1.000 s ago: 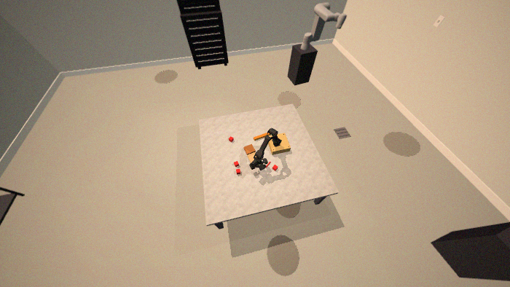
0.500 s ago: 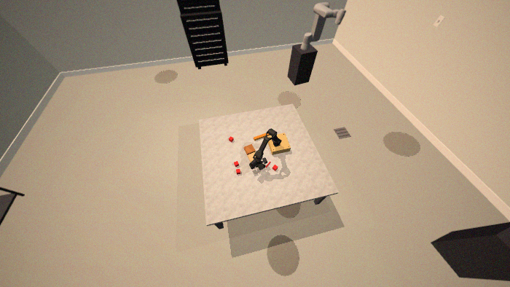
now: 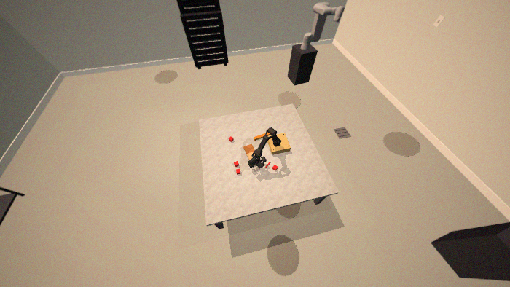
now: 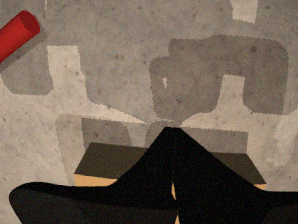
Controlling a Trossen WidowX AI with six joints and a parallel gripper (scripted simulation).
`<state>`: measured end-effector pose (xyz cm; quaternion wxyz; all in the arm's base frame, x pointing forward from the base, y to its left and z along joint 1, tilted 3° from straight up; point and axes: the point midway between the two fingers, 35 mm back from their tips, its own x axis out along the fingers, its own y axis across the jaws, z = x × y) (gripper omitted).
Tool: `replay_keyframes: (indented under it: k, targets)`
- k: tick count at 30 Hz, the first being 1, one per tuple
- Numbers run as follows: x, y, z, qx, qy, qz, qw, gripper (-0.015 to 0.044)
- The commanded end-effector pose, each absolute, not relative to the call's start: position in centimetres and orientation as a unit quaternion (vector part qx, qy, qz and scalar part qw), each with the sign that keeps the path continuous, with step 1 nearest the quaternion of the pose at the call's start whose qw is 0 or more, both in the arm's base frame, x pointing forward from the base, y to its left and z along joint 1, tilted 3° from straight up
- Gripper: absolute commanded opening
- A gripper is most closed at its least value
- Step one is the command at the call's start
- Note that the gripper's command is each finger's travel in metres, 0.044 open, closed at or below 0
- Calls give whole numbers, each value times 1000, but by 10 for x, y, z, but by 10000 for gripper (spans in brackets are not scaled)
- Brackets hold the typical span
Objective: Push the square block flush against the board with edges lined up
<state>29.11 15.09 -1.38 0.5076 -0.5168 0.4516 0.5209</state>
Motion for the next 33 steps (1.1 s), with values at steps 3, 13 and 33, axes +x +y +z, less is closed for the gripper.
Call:
replay_keyframes:
  k: [3,13,33]
  targets:
    - [292,146,-13,-519,452,518,507,0]
    - [291,161,-12,-519,452,519,508,0]
    - [288,193,-10,-518,451,520,509,0]
